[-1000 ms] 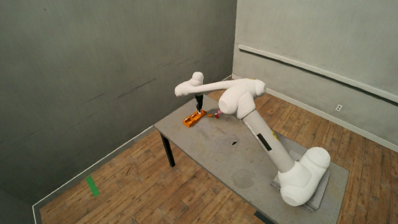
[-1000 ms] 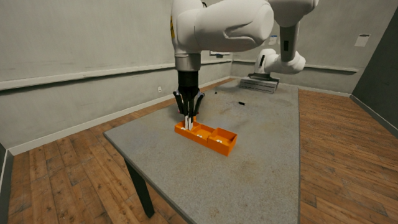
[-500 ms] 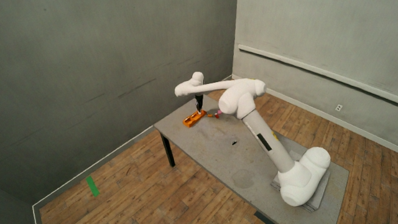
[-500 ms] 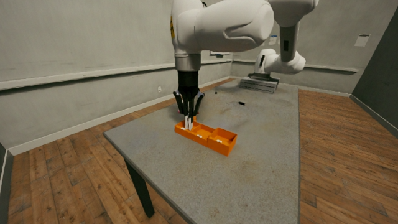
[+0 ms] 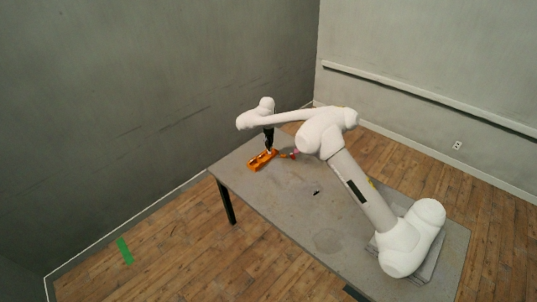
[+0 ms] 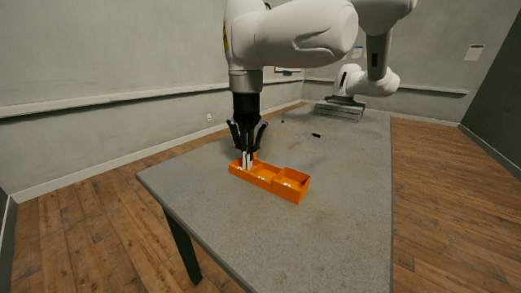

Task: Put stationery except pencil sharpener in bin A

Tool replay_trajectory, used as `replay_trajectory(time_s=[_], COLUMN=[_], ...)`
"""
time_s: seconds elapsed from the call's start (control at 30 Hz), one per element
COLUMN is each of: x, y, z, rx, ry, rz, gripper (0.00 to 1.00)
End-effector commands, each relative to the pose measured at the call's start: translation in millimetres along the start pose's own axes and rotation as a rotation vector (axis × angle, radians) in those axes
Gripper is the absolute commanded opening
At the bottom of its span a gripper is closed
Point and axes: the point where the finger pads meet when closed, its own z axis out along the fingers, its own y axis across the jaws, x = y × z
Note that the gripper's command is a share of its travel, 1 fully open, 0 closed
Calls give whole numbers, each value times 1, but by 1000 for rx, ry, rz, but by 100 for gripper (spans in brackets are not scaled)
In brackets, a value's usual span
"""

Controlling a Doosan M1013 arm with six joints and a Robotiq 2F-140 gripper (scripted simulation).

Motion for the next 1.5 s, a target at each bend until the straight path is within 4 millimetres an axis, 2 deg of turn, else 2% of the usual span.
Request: replay_trajectory(time_s=[0.0, 0.17, 1.03, 1.27, 1.4, 1.47], x=[0, 0, 0, 0, 0, 3], y=[0, 0, 0, 0, 0, -10], z=[0, 0, -32, -60, -60, -60], rx=[0, 0, 0, 0, 0, 0], ry=[0, 0, 0, 0, 0, 0], rz=[0, 0, 0, 0, 0, 0], gripper=[15, 15, 15, 15, 15, 15])
